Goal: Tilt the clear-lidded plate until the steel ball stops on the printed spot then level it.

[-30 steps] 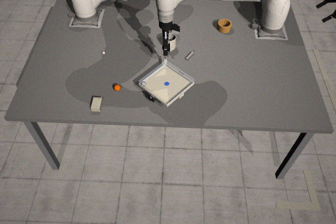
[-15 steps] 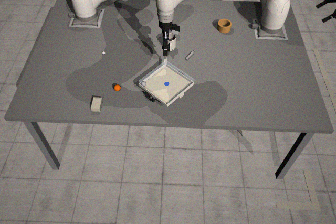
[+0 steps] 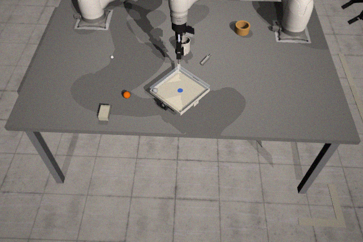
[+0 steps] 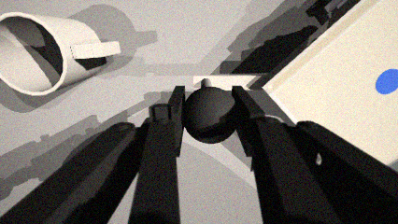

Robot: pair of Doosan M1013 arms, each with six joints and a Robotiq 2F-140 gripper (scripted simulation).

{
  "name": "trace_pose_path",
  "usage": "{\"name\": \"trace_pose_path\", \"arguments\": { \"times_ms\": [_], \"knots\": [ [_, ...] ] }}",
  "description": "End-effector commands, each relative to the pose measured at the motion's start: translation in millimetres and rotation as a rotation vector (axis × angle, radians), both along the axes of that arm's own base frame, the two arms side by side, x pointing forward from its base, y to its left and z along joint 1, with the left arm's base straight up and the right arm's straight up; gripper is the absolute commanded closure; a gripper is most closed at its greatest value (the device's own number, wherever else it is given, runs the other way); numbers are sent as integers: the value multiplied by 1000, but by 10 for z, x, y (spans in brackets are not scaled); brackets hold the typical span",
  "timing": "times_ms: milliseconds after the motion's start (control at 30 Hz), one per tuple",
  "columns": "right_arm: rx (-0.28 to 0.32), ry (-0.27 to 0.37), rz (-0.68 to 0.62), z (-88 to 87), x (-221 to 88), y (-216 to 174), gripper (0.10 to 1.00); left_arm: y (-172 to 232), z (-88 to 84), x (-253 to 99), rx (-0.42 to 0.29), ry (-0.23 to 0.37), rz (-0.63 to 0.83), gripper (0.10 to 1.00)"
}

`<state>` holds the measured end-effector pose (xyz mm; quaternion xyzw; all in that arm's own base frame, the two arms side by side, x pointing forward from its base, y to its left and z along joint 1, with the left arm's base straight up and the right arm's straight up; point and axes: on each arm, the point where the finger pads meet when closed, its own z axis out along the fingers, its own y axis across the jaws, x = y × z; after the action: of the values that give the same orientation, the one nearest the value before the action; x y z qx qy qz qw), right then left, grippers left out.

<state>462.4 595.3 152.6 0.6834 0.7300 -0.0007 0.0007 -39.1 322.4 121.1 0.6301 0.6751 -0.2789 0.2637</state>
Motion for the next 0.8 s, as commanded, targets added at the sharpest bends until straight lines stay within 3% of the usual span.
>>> {"name": "trace_pose_path", "arguments": {
  "times_ms": [0,767],
  "knots": [
    [7,-1,-2,-8,-21,42,999,-24,-1,-6,3,-7,3,98],
    [7,-1,-2,-7,-20,63,999,-24,-1,-6,3,-7,3,98]
  ]
}}
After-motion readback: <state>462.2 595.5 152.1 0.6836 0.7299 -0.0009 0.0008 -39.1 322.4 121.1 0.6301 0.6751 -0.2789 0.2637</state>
